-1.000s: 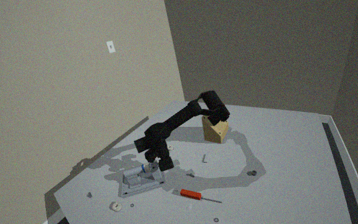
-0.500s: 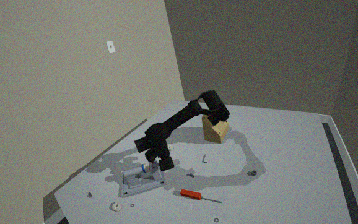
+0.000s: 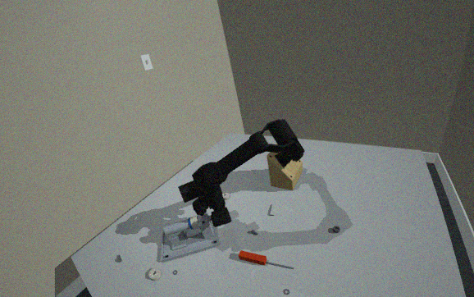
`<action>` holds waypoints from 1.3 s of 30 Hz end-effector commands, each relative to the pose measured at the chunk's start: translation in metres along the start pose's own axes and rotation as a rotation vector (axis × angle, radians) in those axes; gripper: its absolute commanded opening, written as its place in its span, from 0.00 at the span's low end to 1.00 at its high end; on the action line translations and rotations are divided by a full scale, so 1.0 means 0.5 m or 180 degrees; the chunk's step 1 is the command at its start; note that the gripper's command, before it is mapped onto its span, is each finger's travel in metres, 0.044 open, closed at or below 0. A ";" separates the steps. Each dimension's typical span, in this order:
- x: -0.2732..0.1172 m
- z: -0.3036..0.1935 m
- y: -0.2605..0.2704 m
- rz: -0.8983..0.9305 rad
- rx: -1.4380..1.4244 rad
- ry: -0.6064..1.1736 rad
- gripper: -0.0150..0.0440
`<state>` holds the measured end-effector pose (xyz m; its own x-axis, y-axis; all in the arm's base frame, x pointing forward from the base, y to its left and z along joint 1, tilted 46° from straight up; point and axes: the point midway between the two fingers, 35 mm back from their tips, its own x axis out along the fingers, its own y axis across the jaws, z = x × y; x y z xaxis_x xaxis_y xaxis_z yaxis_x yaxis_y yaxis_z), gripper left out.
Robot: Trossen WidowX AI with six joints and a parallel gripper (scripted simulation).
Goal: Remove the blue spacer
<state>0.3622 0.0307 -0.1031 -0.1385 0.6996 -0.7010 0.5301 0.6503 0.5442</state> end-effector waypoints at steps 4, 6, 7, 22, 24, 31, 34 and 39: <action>-0.001 -0.002 0.001 0.0008 0.0024 0.0000 0.25; -0.001 -0.003 0.001 0.0008 0.0024 0.0000 0.25; -0.001 -0.003 0.001 0.0008 0.0024 0.0000 0.25; -0.001 -0.007 0.001 0.0008 0.0024 0.0001 0.25; -0.001 -0.008 0.001 0.0008 0.0024 0.0001 0.25; 0.000 -0.007 0.000 0.0000 0.0001 0.0001 0.25; 0.000 -0.007 0.000 0.0000 0.0001 0.0001 0.25; 0.000 -0.007 0.000 0.0000 0.0001 0.0001 0.25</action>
<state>0.3592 0.0318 -0.1015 -0.1386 0.6996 -0.7010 0.5302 0.6503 0.5441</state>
